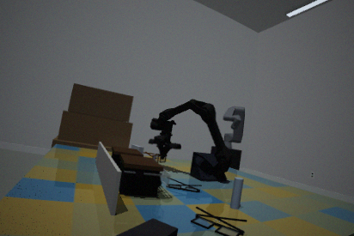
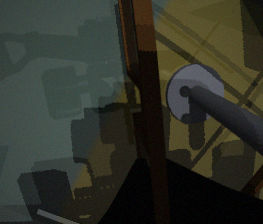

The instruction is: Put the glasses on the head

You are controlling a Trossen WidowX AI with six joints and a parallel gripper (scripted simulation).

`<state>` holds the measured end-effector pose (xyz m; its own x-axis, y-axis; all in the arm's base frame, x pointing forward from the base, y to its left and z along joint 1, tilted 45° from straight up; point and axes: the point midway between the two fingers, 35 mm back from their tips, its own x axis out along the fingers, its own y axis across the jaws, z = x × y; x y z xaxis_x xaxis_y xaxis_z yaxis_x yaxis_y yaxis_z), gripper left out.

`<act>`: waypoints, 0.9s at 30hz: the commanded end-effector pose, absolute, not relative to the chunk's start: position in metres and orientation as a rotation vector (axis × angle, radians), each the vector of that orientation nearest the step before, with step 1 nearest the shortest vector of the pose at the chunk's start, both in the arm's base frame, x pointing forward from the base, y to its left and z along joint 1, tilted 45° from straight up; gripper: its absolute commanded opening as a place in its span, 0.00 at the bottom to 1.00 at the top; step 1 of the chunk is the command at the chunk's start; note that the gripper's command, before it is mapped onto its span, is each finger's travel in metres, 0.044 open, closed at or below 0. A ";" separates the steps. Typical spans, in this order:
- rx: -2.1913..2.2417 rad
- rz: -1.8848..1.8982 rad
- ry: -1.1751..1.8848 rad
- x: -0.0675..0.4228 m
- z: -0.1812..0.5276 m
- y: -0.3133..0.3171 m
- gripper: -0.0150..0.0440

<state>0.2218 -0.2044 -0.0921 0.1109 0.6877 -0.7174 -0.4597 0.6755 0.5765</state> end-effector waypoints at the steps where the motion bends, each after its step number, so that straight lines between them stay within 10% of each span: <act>1: 0.235 0.852 1.187 0.223 -0.090 -0.201 0.25; 27: 0.236 0.853 1.186 0.229 -0.077 -0.189 0.25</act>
<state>0.2277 -0.1927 -0.0798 0.1115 0.6870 -0.7180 -0.4597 0.6762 0.5756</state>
